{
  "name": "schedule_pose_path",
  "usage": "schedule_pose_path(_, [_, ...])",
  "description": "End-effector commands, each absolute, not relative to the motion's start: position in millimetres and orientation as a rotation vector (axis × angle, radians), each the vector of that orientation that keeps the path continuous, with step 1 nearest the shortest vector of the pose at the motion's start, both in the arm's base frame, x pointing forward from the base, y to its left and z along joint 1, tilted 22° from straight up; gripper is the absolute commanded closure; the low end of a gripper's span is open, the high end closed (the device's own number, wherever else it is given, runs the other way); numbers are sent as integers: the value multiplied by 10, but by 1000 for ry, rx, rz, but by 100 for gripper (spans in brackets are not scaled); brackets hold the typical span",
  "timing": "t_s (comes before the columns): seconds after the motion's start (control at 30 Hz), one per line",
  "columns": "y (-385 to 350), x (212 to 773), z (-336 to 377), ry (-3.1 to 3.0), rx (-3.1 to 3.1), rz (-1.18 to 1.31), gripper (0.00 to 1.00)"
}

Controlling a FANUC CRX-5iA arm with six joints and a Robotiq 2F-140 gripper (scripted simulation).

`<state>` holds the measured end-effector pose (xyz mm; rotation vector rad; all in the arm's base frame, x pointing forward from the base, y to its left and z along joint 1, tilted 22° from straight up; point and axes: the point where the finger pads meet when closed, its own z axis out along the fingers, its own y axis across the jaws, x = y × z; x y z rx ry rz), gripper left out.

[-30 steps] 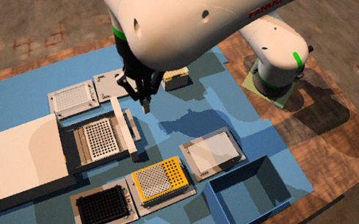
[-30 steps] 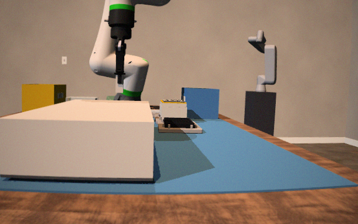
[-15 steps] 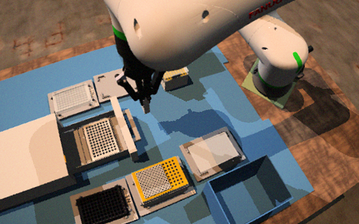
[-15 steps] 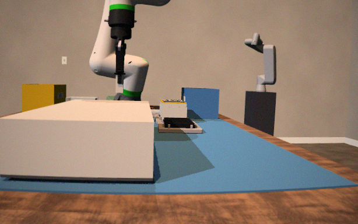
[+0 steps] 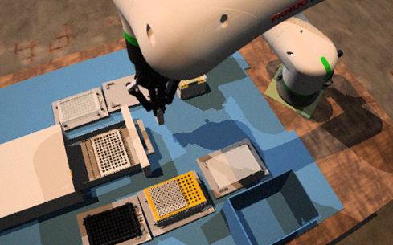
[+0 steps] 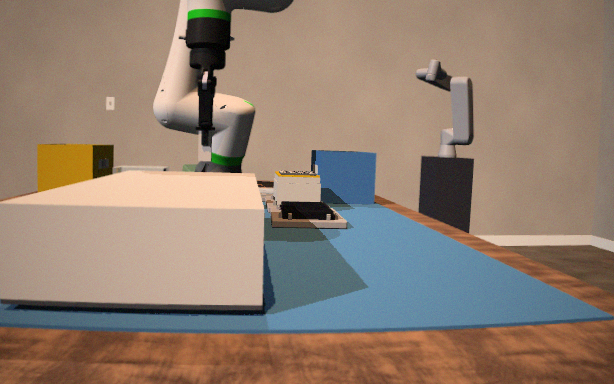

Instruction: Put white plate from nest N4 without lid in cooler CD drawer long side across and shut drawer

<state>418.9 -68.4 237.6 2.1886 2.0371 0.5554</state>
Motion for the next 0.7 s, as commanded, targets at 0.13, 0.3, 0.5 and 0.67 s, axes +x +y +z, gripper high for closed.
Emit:
schedule_pose_path(0.13, [-670, 4219, 2296, 2037, 2188, 556, 100])
schedule_pose_path(0.3, [-658, 4241, 2234, 2037, 2188, 556, 100])
schedule_pose_path(0.5, [-649, 4259, 2184, 2037, 2188, 556, 100])
schedule_pose_path(0.67, [-638, 4281, 2122, 2037, 2188, 556, 100])
